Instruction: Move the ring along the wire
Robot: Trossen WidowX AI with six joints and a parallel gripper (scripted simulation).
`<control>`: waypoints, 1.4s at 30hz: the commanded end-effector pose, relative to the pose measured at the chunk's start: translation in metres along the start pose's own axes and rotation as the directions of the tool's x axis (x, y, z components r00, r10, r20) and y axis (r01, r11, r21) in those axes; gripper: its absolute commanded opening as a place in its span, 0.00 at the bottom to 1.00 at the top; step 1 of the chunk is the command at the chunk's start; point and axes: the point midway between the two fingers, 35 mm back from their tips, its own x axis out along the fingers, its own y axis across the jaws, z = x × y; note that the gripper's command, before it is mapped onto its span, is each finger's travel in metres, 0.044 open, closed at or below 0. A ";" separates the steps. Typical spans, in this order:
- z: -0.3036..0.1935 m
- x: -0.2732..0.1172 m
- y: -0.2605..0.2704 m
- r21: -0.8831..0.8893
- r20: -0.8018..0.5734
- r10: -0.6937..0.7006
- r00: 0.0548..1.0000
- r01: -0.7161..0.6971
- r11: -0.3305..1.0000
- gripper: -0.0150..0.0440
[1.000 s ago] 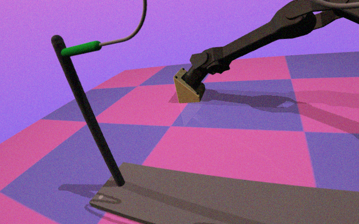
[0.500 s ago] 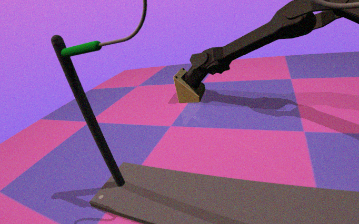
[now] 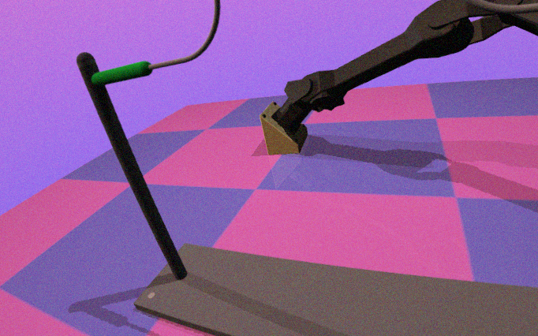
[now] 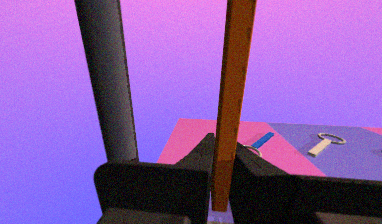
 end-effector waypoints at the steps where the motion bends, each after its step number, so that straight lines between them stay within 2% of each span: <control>1: 0.000 0.000 -0.001 -0.005 -0.002 0.001 1.000 -0.001 1.000 0.00; 6: 0.000 -0.002 -0.005 -0.006 -0.019 0.001 1.000 -0.001 1.000 0.00; 18: 0.003 -0.027 -0.018 -0.010 -0.226 -0.002 0.974 0.000 1.000 0.00; 34: 0.015 -0.059 -0.038 -0.054 -0.485 -0.028 0.874 0.002 0.999 0.00; 42: 0.017 -0.061 -0.055 -0.131 -0.497 -0.068 0.865 0.002 0.991 0.00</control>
